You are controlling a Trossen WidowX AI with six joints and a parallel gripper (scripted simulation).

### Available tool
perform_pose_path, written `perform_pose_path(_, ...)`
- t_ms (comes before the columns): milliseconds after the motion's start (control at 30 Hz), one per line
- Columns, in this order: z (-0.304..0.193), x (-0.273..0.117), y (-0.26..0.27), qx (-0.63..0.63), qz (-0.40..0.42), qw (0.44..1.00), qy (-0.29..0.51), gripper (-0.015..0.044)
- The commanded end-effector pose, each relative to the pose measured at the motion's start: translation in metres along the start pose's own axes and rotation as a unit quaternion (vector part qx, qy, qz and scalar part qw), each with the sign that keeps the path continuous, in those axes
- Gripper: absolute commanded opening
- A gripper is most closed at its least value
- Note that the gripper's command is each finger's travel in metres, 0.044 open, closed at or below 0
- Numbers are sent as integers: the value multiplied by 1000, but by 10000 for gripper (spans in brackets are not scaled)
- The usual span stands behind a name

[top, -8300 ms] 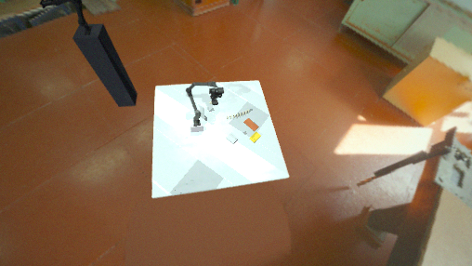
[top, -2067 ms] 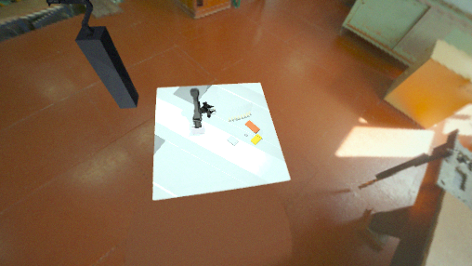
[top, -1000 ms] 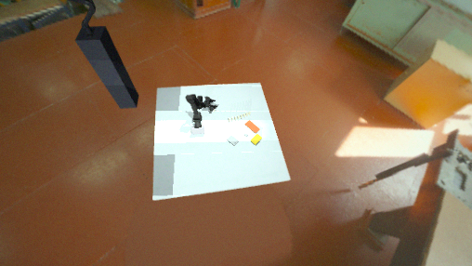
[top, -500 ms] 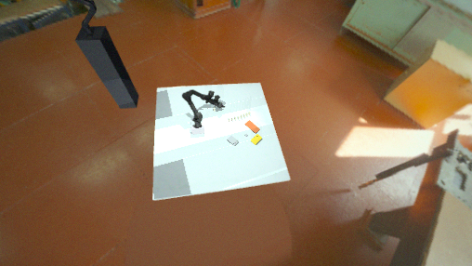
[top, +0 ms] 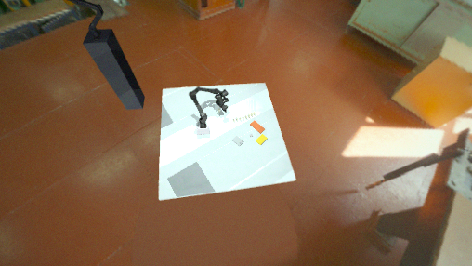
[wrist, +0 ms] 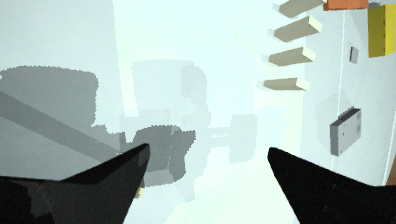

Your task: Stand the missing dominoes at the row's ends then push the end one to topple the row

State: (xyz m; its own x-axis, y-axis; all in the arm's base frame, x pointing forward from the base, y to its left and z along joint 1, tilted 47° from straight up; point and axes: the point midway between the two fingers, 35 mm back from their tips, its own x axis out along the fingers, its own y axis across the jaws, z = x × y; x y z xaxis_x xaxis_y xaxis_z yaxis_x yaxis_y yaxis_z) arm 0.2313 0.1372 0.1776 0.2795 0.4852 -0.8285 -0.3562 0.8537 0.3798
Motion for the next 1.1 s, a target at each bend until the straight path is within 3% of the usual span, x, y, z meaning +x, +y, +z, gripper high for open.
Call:
perform_pose_path(0,-17,-56,27,131,179,969,108,440)
perform_pose_path(400,-18,-55,27,131,179,969,108,440)
perform_pose_path(733,-27,-1,50,130,180,969,106,440)
perform_pose_path(1067,-29,11,55,130,181,969,106,440)
